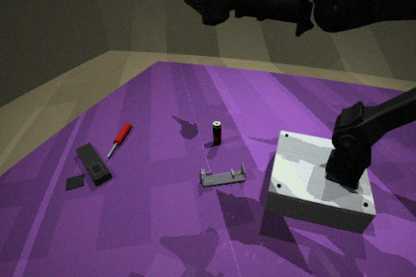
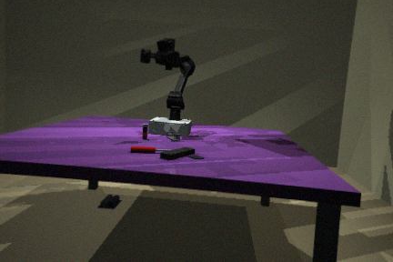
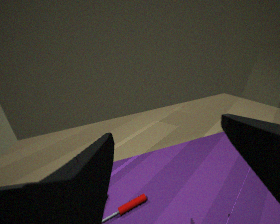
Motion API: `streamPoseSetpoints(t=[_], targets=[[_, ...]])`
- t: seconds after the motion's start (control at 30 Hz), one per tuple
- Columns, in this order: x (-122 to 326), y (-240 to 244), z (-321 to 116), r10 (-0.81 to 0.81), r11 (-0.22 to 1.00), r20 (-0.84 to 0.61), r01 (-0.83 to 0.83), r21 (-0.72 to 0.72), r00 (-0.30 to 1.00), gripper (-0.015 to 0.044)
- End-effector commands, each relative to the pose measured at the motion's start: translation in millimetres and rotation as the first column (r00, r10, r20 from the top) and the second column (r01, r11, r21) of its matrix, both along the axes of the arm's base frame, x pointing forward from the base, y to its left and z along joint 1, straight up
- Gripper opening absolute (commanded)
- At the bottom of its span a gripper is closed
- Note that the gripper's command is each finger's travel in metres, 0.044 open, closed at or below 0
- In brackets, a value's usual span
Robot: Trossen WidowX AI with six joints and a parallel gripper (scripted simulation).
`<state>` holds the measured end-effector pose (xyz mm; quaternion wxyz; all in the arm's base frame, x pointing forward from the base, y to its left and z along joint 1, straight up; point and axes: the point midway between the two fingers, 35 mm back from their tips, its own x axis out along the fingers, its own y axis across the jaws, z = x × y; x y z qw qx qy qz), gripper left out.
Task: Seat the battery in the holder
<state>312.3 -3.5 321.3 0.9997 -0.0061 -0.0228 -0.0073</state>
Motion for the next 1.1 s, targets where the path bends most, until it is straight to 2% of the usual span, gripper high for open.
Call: streamPoseSetpoints(t=[0.0, 0.1, 0.23, 0.37, 0.47, 0.57, 0.63, 0.87, 1.07], targets=[[2, 0, -2, 0.000, 1.000, -0.015, 0.000, -0.005, 1.000, 0.0374], [22, 1, -37, 0.002, 0.997, -0.218, -0.019, -0.073, 0.976, 0.0295], [39, 4, -98, 0.005, 0.979, -0.545, -0.114, -0.166, 0.838, 0.0190], [35, 7, -154, 0.005, 0.945, -0.804, -0.266, -0.191, 0.595, 0.0085], [22, 9, -189, 0.002, 0.908, -0.932, -0.392, -0.150, 0.361, 0.0006], [3, 11, -216, -0.004, 0.861, -0.995, -0.505, -0.055, 0.102, 0.0000], [-7, 11, -224, -0.008, 0.839, -1.000, -0.545, 0.001, -0.014, 0.0000], [-8, 11, -226, -0.008, 0.836, -1.000, -0.549, 0.009, -0.028, 0.0000], [-5, 12, -275, -0.002, 0.833, -1.000, -0.553, 0.014, -0.028, 0.0000]])
